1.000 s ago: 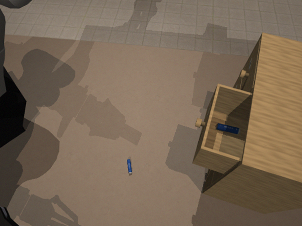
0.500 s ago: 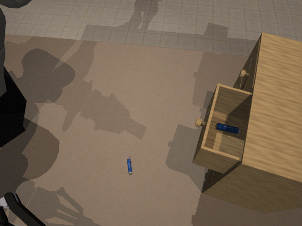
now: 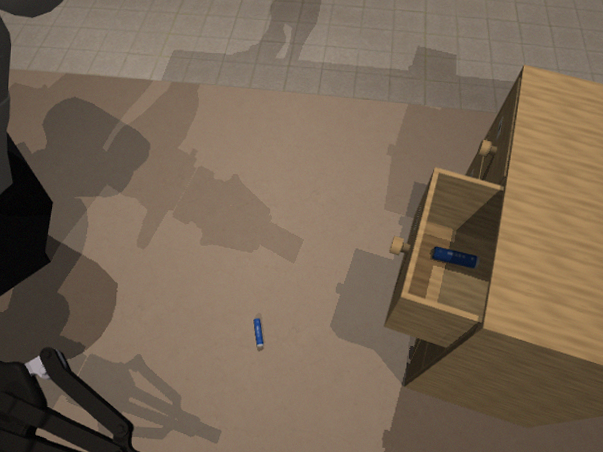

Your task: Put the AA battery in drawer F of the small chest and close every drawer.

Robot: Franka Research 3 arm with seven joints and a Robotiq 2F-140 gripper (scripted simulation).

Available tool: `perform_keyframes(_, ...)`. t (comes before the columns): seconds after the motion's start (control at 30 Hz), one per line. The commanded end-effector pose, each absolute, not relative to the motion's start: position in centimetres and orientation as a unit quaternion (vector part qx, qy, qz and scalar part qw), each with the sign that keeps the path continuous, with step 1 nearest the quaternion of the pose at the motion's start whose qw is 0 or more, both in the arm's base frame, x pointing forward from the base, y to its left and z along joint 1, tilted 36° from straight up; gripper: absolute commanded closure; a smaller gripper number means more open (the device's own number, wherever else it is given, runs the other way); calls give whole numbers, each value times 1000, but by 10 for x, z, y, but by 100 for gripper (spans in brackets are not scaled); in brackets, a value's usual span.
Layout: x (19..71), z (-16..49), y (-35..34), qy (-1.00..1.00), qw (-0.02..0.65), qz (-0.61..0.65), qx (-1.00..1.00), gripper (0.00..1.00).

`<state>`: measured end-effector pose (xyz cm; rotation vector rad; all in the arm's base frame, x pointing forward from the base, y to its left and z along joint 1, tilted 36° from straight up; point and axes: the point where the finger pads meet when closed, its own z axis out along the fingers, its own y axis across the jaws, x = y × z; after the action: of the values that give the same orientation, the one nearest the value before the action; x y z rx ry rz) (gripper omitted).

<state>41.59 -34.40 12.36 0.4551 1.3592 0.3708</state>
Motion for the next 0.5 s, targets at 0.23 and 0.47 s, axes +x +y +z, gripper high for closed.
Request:
perform_keyframes(0.23,422,141,-319,619,741,160,205,100)
perform_keyframes(0.47,426,150,-304,619,741,160,205,100)
